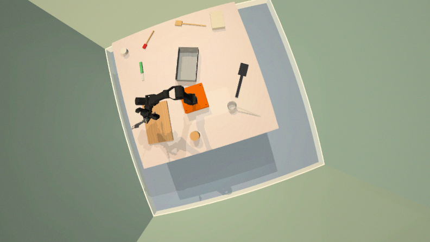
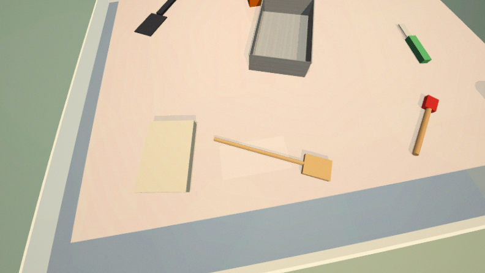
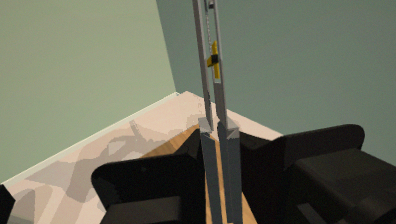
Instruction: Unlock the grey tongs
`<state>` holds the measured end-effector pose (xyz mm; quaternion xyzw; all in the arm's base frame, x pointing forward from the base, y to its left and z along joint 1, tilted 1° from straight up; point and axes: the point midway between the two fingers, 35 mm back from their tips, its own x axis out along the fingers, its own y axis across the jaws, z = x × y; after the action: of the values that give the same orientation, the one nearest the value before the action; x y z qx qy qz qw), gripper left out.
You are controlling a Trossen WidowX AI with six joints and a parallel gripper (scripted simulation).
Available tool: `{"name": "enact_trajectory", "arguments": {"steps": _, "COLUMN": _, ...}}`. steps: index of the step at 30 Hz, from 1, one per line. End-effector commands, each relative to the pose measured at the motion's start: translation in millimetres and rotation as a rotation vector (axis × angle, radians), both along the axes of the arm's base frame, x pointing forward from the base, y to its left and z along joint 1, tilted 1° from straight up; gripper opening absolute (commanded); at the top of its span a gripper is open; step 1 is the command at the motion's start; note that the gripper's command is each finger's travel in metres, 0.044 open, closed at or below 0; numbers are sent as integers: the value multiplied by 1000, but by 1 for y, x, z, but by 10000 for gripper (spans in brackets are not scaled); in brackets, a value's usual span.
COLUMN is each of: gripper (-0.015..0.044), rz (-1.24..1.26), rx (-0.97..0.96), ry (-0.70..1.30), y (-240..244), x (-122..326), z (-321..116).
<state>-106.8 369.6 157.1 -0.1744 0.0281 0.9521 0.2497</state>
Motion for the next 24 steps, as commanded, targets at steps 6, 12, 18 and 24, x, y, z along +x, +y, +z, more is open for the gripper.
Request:
{"name": "enact_trajectory", "arguments": {"steps": 6, "gripper": -150, "rz": 5, "rx": 2, "ry": 8, "y": -1, "x": -1, "z": 2}}
{"name": "enact_trajectory", "arguments": {"steps": 12, "gripper": -150, "rz": -4, "rx": -20, "ry": -9, "y": 3, "x": -2, "z": -1}}
{"name": "enact_trajectory", "arguments": {"steps": 18, "gripper": -150, "rz": -37, "rx": -99, "ry": -74, "y": 15, "x": -8, "z": -10}}
{"name": "enact_trajectory", "arguments": {"steps": 24, "gripper": -150, "rz": -61, "rx": -171, "ry": -155, "y": 25, "x": -13, "z": -20}}
